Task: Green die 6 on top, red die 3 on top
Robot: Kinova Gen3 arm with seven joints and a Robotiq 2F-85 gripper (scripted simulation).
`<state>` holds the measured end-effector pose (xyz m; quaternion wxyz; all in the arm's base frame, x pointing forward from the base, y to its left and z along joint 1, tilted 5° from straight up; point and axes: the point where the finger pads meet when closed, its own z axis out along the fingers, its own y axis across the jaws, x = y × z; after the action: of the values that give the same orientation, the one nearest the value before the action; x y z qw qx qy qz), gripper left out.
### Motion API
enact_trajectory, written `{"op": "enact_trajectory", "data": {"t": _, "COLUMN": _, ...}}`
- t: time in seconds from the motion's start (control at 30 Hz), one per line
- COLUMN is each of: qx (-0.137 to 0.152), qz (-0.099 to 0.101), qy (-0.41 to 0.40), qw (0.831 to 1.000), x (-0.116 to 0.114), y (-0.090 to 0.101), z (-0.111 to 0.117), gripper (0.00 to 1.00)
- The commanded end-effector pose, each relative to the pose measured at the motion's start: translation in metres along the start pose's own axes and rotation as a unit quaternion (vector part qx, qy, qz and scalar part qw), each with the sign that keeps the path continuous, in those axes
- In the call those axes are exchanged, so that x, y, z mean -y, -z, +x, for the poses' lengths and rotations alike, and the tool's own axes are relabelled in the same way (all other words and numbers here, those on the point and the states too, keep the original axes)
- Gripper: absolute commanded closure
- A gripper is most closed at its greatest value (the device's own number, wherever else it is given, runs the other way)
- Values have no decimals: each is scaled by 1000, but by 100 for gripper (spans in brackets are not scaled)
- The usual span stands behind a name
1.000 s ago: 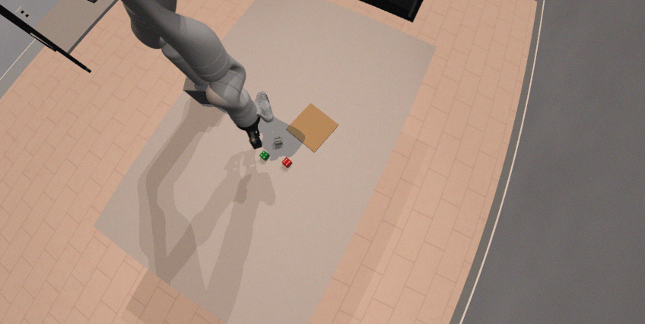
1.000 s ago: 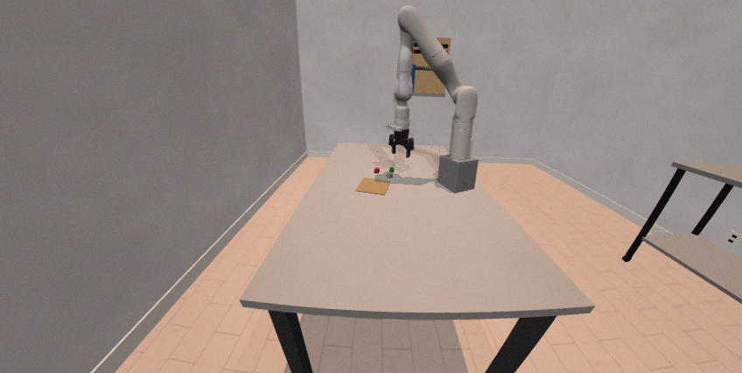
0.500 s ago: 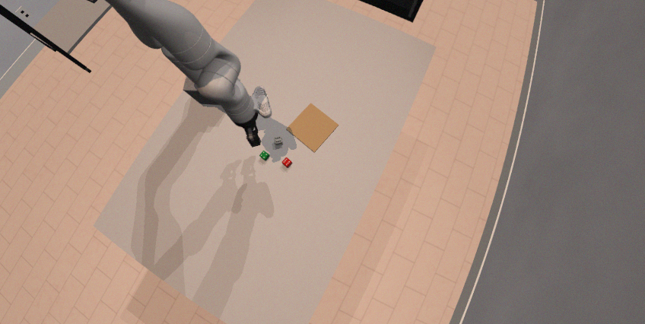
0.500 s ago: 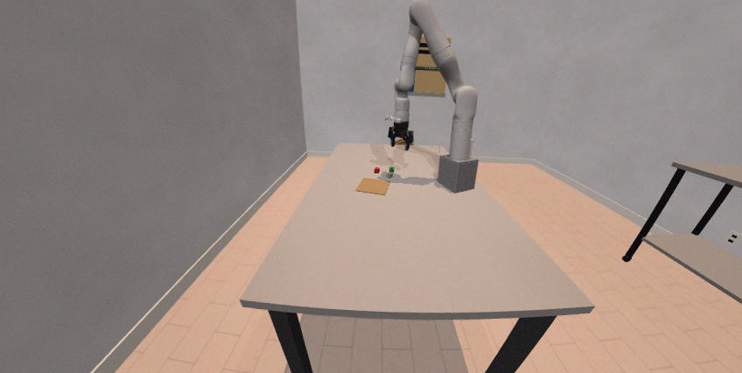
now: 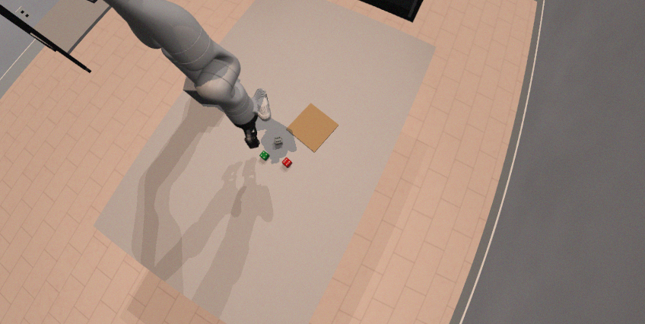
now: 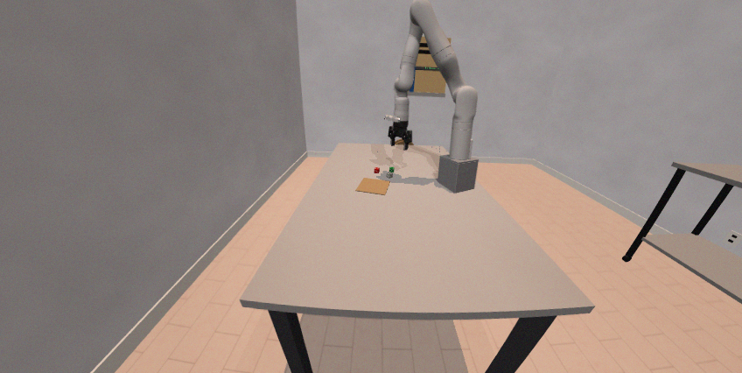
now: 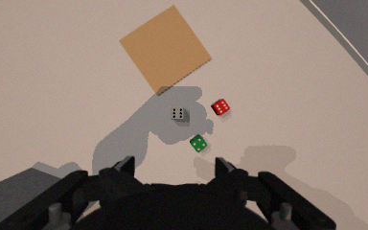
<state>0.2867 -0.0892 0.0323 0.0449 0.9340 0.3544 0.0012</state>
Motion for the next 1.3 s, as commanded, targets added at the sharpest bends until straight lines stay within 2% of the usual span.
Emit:
{"op": "enact_trajectory", "data": {"t": 0.0, "qx": 0, "qz": -1, "qy": -24, "qw": 1000, "x": -3, "y": 0, "z": 0, "gripper": 0}}
{"op": "enact_trajectory", "data": {"t": 0.13, "qx": 2, "qz": 0, "qy": -158, "qw": 987, "x": -17, "y": -3, "z": -2, "gripper": 0}}
{"op": "enact_trajectory", "data": {"t": 0.3, "qx": 1, "qz": 0, "qy": -337, "qw": 942, "x": -36, "y": -6, "z": -4, "gripper": 0}}
{"op": "enact_trajectory", "data": {"t": 0.4, "qx": -1, "qz": 0, "qy": -398, "qw": 917, "x": -43, "y": -7, "z": -5, "gripper": 0}}
{"op": "enact_trajectory", "data": {"t": 0.47, "qx": -1, "qz": 0, "qy": -415, "qw": 910, "x": -45, "y": -7, "z": -5, "gripper": 0}}
{"op": "enact_trajectory", "data": {"t": 1.27, "qx": -1, "qz": 0, "qy": -411, "qw": 911, "x": -46, "y": -8, "z": -5, "gripper": 0}}
